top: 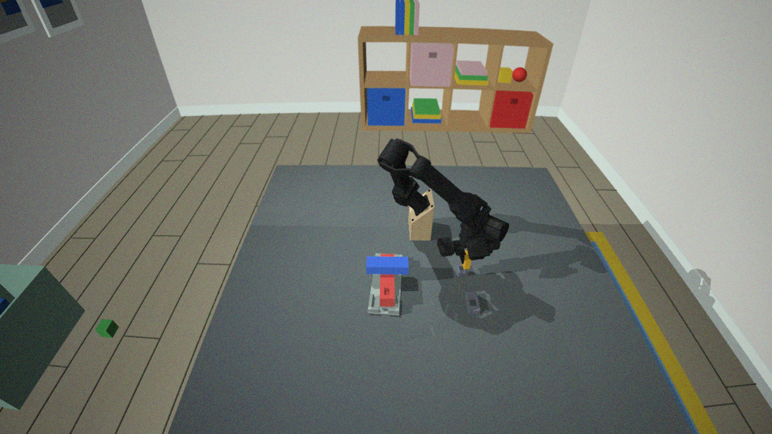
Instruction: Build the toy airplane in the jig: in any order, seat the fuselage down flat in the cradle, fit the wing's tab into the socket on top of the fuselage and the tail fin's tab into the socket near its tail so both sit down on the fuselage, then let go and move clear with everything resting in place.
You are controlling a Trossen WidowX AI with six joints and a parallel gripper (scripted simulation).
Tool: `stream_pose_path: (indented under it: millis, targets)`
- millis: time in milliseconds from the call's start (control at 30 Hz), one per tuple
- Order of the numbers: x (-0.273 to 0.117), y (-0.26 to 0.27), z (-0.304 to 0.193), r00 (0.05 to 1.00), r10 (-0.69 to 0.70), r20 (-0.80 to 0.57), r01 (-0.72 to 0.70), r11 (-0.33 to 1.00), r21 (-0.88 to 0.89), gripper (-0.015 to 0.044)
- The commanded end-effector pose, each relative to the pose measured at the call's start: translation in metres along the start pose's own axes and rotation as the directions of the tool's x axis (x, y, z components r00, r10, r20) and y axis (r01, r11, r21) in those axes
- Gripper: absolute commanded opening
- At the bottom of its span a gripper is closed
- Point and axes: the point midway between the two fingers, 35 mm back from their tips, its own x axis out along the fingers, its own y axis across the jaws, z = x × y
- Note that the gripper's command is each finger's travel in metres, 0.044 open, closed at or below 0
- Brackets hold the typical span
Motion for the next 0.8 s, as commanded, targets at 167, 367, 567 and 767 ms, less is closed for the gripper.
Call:
stream_pose_path:
  millis: [167, 367, 567, 767]
  targets:
    - [-0.025, 0.003, 0.003, 1.000, 0.006, -0.008, -0.006, 1.000, 0.010, 0.0000]
    - [-0.042, 0.003, 0.003, 1.000, 0.002, -0.017, -0.002, 1.000, 0.013, 0.0000]
    - [-0.060, 0.001, 0.002, 1.000, -0.004, -0.026, 0.004, 1.000, 0.016, 0.0000]
    - [-0.078, -0.001, -0.001, 0.999, -0.011, -0.034, 0.012, 1.000, 0.020, 0.0000]
